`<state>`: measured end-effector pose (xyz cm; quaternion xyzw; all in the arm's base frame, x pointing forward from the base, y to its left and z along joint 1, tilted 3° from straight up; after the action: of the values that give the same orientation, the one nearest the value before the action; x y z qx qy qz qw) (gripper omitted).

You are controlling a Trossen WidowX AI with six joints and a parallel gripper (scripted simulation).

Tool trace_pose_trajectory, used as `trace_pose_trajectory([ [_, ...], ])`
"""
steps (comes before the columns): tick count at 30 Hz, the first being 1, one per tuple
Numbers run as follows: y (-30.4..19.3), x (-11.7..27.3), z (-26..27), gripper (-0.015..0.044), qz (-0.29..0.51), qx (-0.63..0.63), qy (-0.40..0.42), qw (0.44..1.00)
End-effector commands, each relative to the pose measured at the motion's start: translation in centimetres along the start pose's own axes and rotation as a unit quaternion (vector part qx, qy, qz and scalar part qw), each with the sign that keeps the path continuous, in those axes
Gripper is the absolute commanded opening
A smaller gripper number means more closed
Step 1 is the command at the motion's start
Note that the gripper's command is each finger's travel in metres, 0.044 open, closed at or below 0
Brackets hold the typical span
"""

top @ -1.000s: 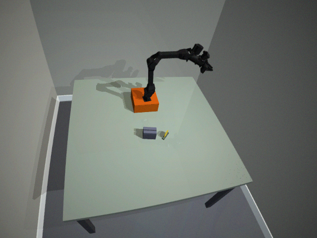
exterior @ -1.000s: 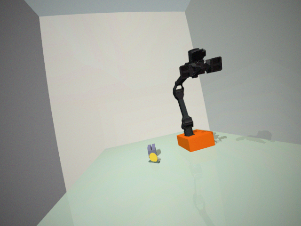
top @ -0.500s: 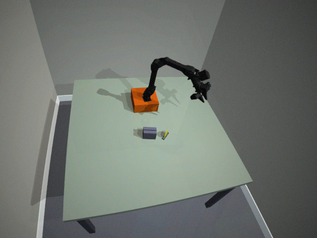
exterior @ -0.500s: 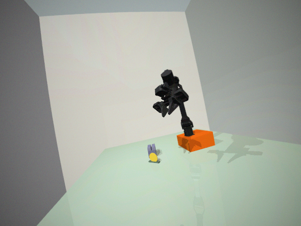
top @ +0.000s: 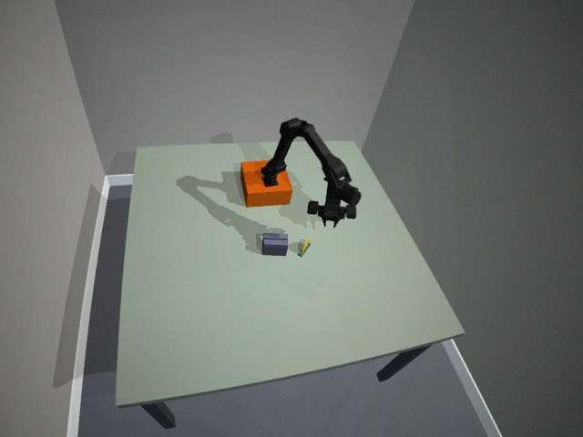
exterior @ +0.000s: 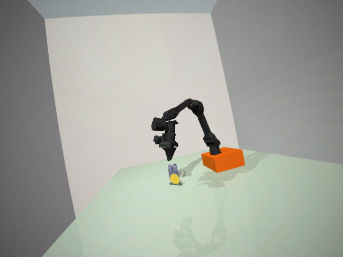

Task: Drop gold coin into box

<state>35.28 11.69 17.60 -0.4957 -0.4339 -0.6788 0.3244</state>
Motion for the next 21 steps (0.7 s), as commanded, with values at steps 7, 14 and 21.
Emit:
trace_pose_trajectory([
  [7, 0.8, -2.8, -6.8, 0.0161, 0.081, -0.182, -0.076, 0.977],
  [14, 0.4, -6.3, -7.2, 0.0161, 0.081, -0.182, -0.076, 0.977],
  [21, 0.4, -7.9, -7.4, 0.0161, 0.081, -0.182, -0.077, 0.977],
])
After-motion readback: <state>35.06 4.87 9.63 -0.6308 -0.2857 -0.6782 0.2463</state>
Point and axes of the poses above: the point midway between the two fingers, 35 mm back from their tips, its own x axis back along the fingers, its own z axis across the jaws, y = z × x, the point moved 5 cm from there along x, back along the fingers, and after that the axes turned 6 degrees about x, right-handed, at the moved point
